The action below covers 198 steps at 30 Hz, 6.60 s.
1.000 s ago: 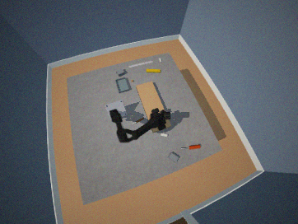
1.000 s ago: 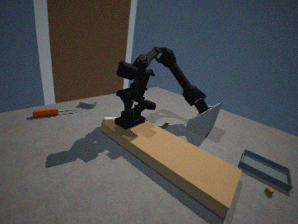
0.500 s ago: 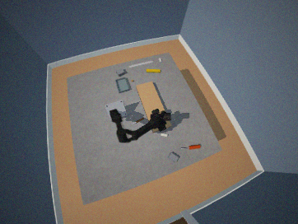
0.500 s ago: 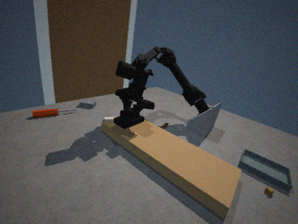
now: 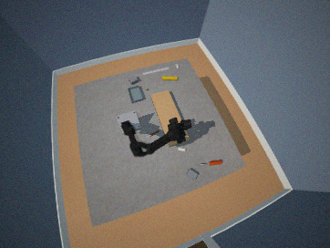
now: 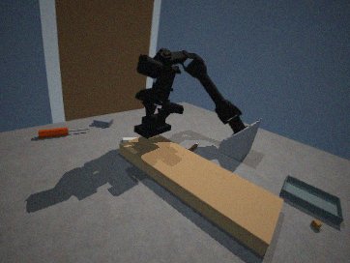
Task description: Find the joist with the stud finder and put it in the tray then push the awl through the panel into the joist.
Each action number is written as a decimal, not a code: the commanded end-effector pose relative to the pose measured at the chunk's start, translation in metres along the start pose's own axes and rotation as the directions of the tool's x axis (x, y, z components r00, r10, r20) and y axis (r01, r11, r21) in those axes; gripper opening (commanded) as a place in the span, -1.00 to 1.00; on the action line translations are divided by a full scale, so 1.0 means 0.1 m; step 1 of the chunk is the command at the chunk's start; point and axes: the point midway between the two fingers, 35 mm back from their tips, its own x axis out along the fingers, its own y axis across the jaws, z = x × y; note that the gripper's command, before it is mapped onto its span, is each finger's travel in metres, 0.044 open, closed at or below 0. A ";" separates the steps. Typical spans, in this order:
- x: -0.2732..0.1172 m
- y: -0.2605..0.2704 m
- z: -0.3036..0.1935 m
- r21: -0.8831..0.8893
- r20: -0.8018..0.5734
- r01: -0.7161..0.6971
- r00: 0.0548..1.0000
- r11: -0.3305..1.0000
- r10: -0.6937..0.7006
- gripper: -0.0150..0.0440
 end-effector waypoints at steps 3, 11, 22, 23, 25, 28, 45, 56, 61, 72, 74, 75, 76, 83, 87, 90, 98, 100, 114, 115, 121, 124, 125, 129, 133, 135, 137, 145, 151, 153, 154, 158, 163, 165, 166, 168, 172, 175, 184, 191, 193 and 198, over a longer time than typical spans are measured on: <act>-0.30 -0.02 0.08 0.005 0.011 0.008 1.000 1.000 -0.009 -0.49; -0.47 0.01 0.12 -0.007 0.015 0.007 1.000 1.000 -0.007 -0.49; -0.52 1.01 0.38 -0.245 0.039 -0.112 0.991 0.963 0.125 -0.49; -0.53 1.12 0.40 -0.269 0.039 -0.122 0.990 0.955 0.137 -0.49; -0.55 1.32 0.41 -0.316 0.038 -0.141 0.986 0.938 0.161 -0.49; -0.59 1.64 0.42 -0.385 0.034 -0.168 0.980 0.908 0.195 -0.49; -0.82 3.33 0.01 -0.722 -0.043 -0.258 0.943 0.642 0.331 -0.49; -0.90 4.26 -0.60 -0.868 -0.122 -0.274 0.925 0.413 0.359 -0.49; -0.89 4.61 -0.96 -0.913 -0.159 -0.275 0.921 0.303 0.355 -0.49; -0.78 5.21 -1.82 -0.962 -0.236 -0.267 0.920 0.059 0.312 -0.49; -0.75 5.29 -1.98 -0.964 -0.247 -0.265 0.921 0.020 0.301 -0.49; -0.74 5.31 -2.02 -0.964 -0.250 -0.265 0.921 0.009 0.297 -0.49; -0.74 5.31 -2.03 -0.964 -0.251 -0.264 0.922 0.005 0.296 -0.49; -0.67 5.32 -2.04 -0.964 -0.251 -0.264 0.922 0.006 0.296 -0.49; -0.58 5.33 -2.06 -0.964 -0.251 -0.264 0.922 0.006 0.296 -0.49; -0.52 5.34 -2.07 -0.965 -0.250 -0.264 0.922 0.006 0.296 -0.49; -0.36 5.35 -2.11 -0.965 -0.250 -0.264 0.922 0.006 0.296 -0.49; -0.32 5.35 -2.12 -0.965 -0.250 -0.264 0.922 0.006 0.296 -0.49; -0.04 5.34 -2.20 -0.965 -0.249 -0.263 0.923 0.007 0.294 -0.49; -0.02 5.34 -2.20 -0.965 -0.249 -0.263 0.923 0.007 0.294 -0.49; 0.05 5.34 -2.23 -0.965 -0.249 -0.263 0.923 0.007 0.294 -0.49; 0.09 5.34 -2.24 -0.965 -0.249 -0.263 0.923 0.007 0.294 -0.49; 0.10 5.34 -2.24 -0.965 -0.249 -0.263 0.923 0.007 0.294 -0.49; 0.17 5.34 -2.26 -0.965 -0.249 -0.263 0.923 0.007 0.293 -0.49; 0.23 5.33 -2.28 -0.965 -0.249 -0.263 0.923 0.008 0.293 -0.49; 0.24 5.33 -2.28 -0.965 -0.249 -0.263 0.923 0.008 0.293 -0.49; 0.22 5.33 -2.29 -0.963 -0.256 -0.269 0.922 0.008 0.289 -0.31; 0.22 5.33 -2.29 -0.963 -0.256 -0.269 0.922 0.008 0.289 0.40; -0.03 5.35 -2.20 -0.963 -0.256 -0.270 0.922 0.007 0.291 0.93; -0.28 5.36 -2.13 -0.963 -0.257 -0.270 0.921 0.006 0.292 1.00; -0.44 5.35 -2.10 -0.963 -0.258 -0.271 0.921 0.005 0.292 1.00; -0.72 5.32 -2.04 -0.962 -0.258 -0.272 0.921 0.004 0.292 1.00; -0.52 4.84 -1.61 -0.938 -0.240 -0.297 0.929 0.180 0.282 1.00; -0.48 4.53 -1.38 -0.909 -0.233 -0.309 0.933 0.281 0.273 1.00; -0.45 4.37 -1.28 -0.891 -0.230 -0.313 0.936 0.330 0.267 1.00; -0.39 4.03 -1.11 -0.848 -0.226 -0.318 0.941 0.424 0.252 1.00; -0.21 3.32 -0.91 -0.721 -0.235 -0.324 0.946 0.612 0.224 1.00; -0.06 2.79 -0.88 -0.605 -0.248 -0.310 0.949 0.733 0.196 1.00; 0.22 1.37 -1.16 -0.287 -0.294 -0.137 0.955 0.948 0.049 1.00; 0.28 0.87 -1.44 -0.158 -0.331 -0.032 0.943 0.987 -0.022 1.00; 0.28 0.87 -1.44 -0.158 -0.331 -0.032 0.943 0.987 -0.022 1.00; 0.28 0.90 -1.44 -0.158 -0.331 -0.033 0.943 0.987 -0.022 1.00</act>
